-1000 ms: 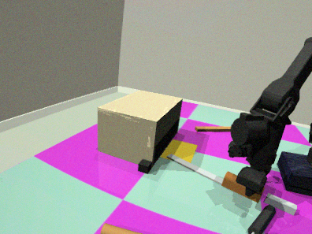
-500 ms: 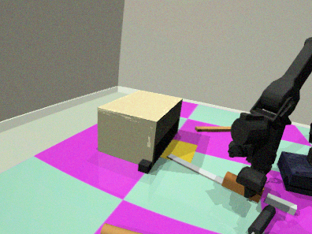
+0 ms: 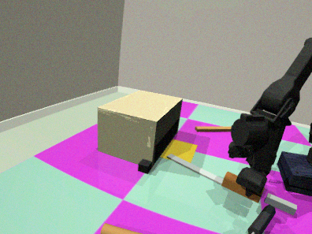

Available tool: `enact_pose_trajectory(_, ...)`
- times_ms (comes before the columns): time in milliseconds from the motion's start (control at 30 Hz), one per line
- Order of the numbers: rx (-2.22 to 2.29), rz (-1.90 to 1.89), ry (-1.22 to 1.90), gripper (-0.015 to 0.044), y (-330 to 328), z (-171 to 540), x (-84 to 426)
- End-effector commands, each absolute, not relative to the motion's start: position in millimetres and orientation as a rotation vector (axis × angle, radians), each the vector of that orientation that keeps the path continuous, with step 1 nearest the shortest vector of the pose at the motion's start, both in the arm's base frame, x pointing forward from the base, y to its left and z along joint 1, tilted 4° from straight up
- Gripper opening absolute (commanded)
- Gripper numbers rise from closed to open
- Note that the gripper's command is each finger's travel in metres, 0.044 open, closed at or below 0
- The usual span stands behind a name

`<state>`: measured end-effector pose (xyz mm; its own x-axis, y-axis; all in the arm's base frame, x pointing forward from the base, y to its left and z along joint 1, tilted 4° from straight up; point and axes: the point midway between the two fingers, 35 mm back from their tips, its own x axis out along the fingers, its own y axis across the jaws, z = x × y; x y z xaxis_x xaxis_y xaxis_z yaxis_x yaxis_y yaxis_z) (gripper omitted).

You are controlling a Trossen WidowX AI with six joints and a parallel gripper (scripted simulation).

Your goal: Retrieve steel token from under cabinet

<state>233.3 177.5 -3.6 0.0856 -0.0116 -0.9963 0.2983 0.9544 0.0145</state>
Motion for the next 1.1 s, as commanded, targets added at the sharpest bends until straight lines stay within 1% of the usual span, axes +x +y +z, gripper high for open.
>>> enact_pose_trajectory(0, 0.237, -0.234, 1.471, 0.0105, 178, -3, 234)
enact_pose_trajectory(100, 0.237, -0.234, 1.471, 0.0085, 178, -3, 234)
enact_pose_trajectory(200, 0.237, -0.234, 1.471, 0.0006, 178, -3, 234)
enact_pose_trajectory(233, 0.237, -0.234, 1.471, 0.0, 178, -3, 234)
enact_pose_trajectory(1067, 0.232, -0.229, 1.47, 0.0, 168, 0, 268)
